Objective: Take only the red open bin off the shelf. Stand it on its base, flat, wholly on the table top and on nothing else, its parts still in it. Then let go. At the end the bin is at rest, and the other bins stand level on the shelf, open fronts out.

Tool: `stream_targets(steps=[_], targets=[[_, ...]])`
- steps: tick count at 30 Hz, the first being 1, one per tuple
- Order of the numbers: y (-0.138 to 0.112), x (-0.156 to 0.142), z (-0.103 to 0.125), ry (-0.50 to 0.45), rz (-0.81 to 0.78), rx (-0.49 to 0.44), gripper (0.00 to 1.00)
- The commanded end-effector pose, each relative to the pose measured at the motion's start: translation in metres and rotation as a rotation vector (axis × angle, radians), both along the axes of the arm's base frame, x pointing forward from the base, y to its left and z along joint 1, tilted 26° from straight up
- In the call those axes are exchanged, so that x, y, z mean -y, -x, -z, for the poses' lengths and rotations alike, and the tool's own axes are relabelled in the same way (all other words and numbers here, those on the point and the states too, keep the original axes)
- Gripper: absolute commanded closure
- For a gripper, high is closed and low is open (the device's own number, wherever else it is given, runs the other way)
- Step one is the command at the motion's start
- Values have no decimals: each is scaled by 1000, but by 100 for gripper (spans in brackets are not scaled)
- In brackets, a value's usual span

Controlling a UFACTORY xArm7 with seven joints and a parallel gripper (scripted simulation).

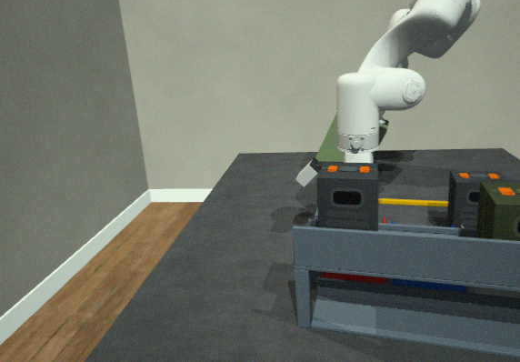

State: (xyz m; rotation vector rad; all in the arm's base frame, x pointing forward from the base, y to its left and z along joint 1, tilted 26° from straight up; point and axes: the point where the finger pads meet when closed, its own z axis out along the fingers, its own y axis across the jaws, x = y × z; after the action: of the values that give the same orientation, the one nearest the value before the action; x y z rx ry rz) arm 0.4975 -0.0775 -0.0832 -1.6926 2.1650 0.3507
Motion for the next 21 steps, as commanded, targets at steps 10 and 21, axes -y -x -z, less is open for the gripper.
stream_targets(steps=[10, 21], targets=[[0, 7, -11, 3, 3, 4, 100], [0, 6, -10, 3, 3, 4, 100]])
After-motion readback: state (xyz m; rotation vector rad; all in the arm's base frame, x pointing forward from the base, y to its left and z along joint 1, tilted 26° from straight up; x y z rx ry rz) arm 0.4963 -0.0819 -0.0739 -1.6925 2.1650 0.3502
